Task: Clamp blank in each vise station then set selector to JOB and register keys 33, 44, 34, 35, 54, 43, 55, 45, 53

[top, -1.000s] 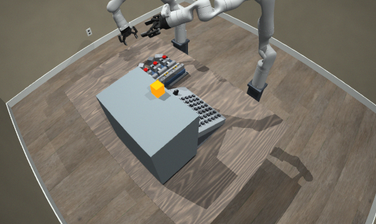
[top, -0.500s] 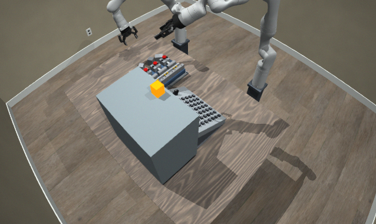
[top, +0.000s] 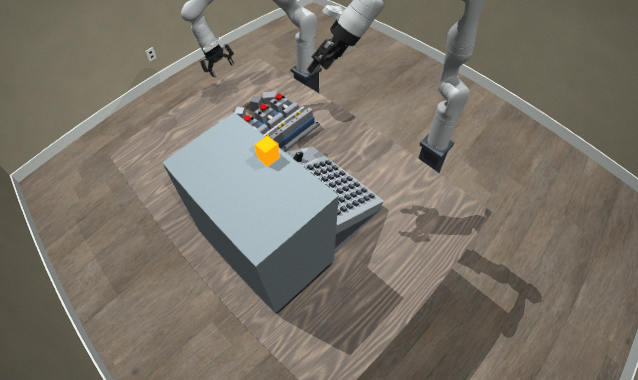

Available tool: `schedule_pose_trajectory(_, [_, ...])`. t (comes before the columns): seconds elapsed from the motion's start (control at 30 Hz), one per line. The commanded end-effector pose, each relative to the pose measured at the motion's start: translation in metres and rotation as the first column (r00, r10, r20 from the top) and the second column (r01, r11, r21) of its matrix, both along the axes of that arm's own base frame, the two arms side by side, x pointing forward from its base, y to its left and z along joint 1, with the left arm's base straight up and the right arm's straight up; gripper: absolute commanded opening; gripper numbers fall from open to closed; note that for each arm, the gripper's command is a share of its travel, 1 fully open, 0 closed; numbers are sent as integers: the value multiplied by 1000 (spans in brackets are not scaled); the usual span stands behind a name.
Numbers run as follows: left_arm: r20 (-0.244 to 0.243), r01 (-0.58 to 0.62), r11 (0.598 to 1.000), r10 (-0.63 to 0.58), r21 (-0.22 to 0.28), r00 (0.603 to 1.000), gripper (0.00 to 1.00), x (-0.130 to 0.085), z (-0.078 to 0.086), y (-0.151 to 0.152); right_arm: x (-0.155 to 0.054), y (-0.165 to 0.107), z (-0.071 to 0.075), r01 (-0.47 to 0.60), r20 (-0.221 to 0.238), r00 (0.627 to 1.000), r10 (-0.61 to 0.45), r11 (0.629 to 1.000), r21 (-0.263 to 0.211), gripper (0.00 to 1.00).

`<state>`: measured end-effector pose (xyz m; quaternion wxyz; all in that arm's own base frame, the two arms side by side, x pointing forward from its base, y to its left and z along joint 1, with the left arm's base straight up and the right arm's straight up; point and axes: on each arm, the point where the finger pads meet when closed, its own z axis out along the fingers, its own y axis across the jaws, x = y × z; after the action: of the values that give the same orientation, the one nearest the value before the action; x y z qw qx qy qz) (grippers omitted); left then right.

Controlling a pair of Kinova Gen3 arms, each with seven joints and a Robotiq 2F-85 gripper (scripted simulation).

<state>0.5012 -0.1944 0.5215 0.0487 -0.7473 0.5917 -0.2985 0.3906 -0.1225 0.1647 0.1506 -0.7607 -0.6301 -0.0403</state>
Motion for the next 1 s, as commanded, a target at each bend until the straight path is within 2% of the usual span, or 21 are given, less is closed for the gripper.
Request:
schedule_pose_trajectory(0.0, [-2, 48, 983, -48, 178, 999, 1000, -15, -1, 36, 0, 0, 1, 0, 2, 1000, 0, 1000, 0, 1000])
schedule_pose_trajectory(0.17, [1, 77, 952, -81, 297, 997, 1000, -26, -1, 66, 0, 0, 1, 0, 2, 1000, 0, 1000, 0, 1000])
schedule_pose_trajectory(0.33, [1, 93, 927, -100, 363, 995, 1000, -32, -1, 83, 0, 0, 1, 0, 2, 1000, 0, 1000, 0, 1000])
schedule_pose_trajectory(0.6, [0, 99, 916, -108, 390, 994, 1000, -34, -1, 90, 0, 0, 1, 0, 2, 1000, 0, 1000, 0, 1000])
schedule_pose_trajectory(0.97, [0, 100, 915, -108, 391, 994, 1000, -34, -5, 91, 0, 0, 1, 0, 2, 1000, 0, 1000, 0, 1000])
